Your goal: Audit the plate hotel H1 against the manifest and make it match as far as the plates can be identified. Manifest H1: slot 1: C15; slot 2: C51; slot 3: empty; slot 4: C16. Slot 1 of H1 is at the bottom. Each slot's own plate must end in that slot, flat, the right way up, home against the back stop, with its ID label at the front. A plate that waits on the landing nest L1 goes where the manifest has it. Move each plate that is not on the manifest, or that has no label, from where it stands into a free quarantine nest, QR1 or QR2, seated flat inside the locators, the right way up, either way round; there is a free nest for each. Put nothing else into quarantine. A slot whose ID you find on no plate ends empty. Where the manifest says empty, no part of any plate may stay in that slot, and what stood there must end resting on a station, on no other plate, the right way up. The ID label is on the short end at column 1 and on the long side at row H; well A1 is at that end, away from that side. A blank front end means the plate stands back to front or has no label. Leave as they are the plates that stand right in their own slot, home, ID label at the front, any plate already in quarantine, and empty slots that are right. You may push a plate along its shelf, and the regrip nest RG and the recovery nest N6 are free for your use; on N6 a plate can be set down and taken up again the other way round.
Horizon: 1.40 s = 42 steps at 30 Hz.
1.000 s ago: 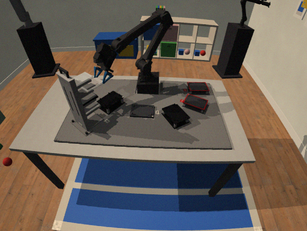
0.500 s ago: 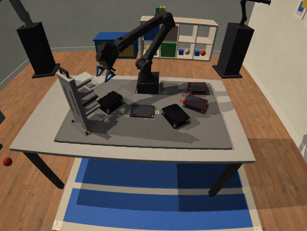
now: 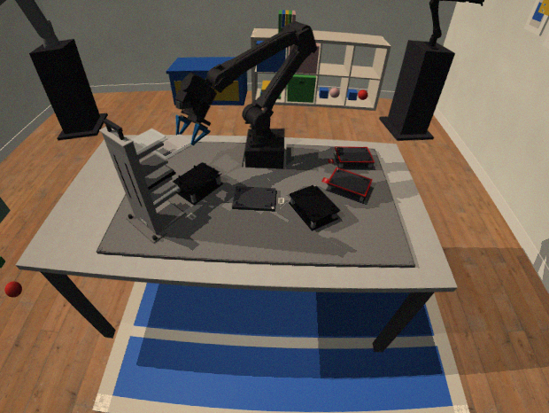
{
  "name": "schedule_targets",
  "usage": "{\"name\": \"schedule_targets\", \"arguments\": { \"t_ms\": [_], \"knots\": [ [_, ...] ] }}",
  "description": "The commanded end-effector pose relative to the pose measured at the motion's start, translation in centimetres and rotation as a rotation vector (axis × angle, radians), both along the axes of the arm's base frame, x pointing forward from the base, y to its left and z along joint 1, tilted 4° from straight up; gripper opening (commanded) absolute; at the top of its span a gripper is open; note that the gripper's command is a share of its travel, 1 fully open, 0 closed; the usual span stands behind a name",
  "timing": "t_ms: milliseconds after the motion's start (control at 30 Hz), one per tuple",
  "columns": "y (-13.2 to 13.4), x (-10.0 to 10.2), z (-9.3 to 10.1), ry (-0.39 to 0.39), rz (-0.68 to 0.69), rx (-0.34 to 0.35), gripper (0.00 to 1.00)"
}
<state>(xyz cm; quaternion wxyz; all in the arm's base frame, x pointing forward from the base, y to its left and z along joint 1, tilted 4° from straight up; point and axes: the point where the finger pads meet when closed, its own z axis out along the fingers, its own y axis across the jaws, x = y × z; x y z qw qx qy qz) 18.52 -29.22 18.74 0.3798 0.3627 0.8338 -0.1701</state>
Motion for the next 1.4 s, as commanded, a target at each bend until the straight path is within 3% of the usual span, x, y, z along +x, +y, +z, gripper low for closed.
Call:
{"name": "schedule_targets", "arguments": {
  "t_ms": [0, 100, 133, 233, 367, 433, 667, 767, 933, 967, 1133, 1233, 1267, 1300, 1367],
  "knots": [
    [0.1, -0.6, 1.0, -0.005, -0.001, -0.024, 0.86],
    [0.2, -0.6, 1.0, -0.005, -0.001, -0.024, 0.86],
    [-0.6, -0.3, 3.4, -0.024, -0.002, -0.064, 0.86],
    [0.6, -1.0, 0.9, -0.005, -0.001, -0.024, 0.86],
    [0.7, -1.2, 1.8, -0.011, -0.002, -0.038, 0.86],
    [1.2, -1.5, 0.8, -0.005, -0.001, -0.024, 0.86],
    [1.4, -1.8, 1.6, -0.01, -0.001, -0.037, 0.86],
    [1.9, -2.2, 0.6, -0.004, -0.001, -0.023, 0.86],
    [2.0, -2.5, 1.3, -0.012, -0.001, -0.042, 0.86],
    [2.4, -2.7, 0.5, -0.006, -0.001, -0.029, 0.86],
    [3.0, -3.2, 0.1, -0.004, -0.001, -0.023, 0.86],
    [2.8, -3.1, 0.8, -0.008, -0.001, -0.035, 0.86],
    [2.4, -3.0, 1.8, -0.022, -0.002, -0.068, 0.86],
    [3.1, -3.4, 0.1, -0.007, -0.001, -0.032, 0.86],
    [3.4, -3.6, -0.1, -0.003, -0.001, -0.023, 0.86]
  ]
}}
